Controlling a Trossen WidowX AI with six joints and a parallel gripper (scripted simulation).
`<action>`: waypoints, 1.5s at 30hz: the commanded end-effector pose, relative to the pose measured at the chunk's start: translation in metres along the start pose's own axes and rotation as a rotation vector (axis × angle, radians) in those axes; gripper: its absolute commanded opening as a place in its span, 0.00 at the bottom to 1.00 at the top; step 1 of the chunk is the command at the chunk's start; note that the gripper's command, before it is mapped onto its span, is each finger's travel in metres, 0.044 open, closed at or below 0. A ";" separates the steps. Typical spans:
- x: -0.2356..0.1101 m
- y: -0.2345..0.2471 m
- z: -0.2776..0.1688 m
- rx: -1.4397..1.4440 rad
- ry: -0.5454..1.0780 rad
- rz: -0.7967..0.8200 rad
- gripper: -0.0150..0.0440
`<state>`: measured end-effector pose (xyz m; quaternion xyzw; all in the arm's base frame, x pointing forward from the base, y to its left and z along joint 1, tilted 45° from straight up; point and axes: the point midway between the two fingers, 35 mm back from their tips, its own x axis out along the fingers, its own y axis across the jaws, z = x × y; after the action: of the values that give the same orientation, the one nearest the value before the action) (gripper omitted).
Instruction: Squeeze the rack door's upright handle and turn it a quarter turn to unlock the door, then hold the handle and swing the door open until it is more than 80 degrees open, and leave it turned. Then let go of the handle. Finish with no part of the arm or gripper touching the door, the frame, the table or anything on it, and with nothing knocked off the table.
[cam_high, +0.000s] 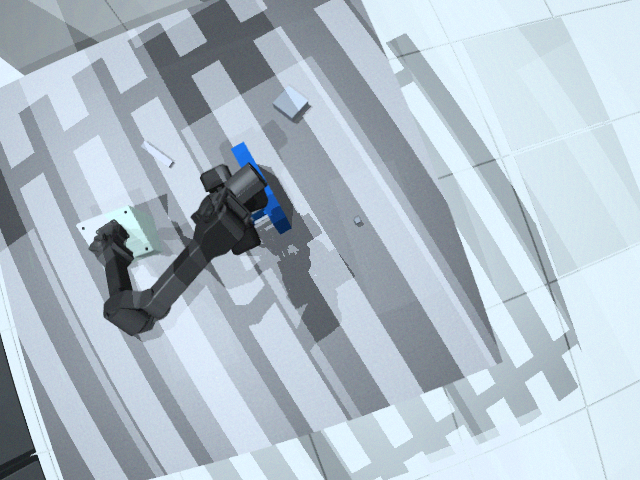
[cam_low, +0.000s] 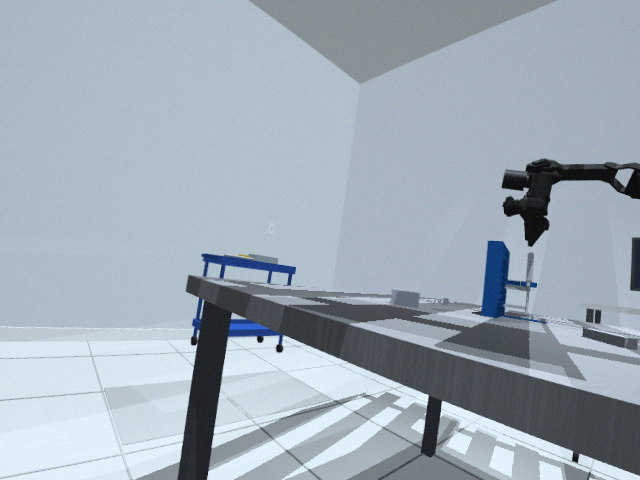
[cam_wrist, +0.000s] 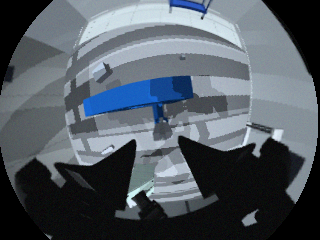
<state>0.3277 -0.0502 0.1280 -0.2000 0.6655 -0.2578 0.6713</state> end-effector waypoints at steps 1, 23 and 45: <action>0.002 -0.003 -0.002 -0.057 0.072 -0.074 0.73; 0.025 -0.007 -0.004 -0.097 0.114 -0.115 0.73; 0.060 -0.012 -0.009 -0.097 0.114 -0.118 0.73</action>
<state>0.3190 -0.0915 0.0908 -0.2530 0.7008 -0.2750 0.6076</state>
